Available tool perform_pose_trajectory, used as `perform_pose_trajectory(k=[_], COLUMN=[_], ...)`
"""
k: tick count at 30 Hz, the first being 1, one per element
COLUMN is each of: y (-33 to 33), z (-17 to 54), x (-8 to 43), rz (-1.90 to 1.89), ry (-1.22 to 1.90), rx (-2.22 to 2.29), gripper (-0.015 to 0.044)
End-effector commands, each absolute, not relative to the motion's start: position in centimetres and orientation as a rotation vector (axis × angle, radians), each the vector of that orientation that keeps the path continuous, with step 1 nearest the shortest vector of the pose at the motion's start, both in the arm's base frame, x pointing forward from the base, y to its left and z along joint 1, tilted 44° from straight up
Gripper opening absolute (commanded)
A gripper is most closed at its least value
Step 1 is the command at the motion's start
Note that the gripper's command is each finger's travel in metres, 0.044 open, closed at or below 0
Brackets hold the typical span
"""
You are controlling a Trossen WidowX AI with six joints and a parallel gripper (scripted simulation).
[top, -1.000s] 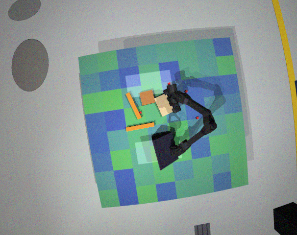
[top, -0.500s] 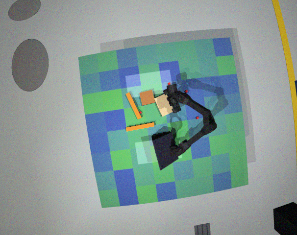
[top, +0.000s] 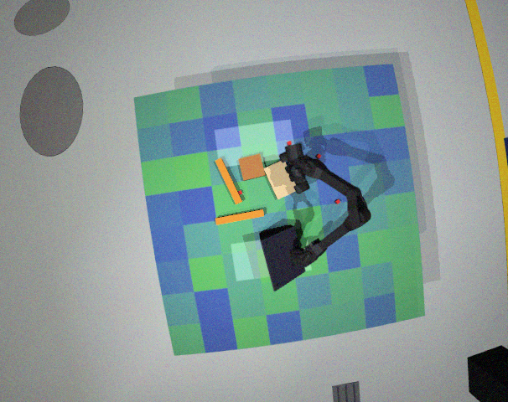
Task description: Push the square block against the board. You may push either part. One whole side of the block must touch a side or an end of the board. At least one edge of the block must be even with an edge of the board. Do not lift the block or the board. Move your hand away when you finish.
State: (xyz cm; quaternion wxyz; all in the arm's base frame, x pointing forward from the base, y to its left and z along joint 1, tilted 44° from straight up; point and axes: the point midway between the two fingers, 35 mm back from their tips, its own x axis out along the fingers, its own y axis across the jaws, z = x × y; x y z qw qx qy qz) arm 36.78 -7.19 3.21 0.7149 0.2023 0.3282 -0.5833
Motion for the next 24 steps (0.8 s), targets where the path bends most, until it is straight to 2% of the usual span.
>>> perform_pose_trajectory(k=[1,24], y=[-7.1,-8.8], z=[1.7,3.5], x=[35.7,37.0], rz=[-1.302,-1.302], ry=[0.784,0.784], rx=[0.436,0.437], gripper=[0.0,0.0])
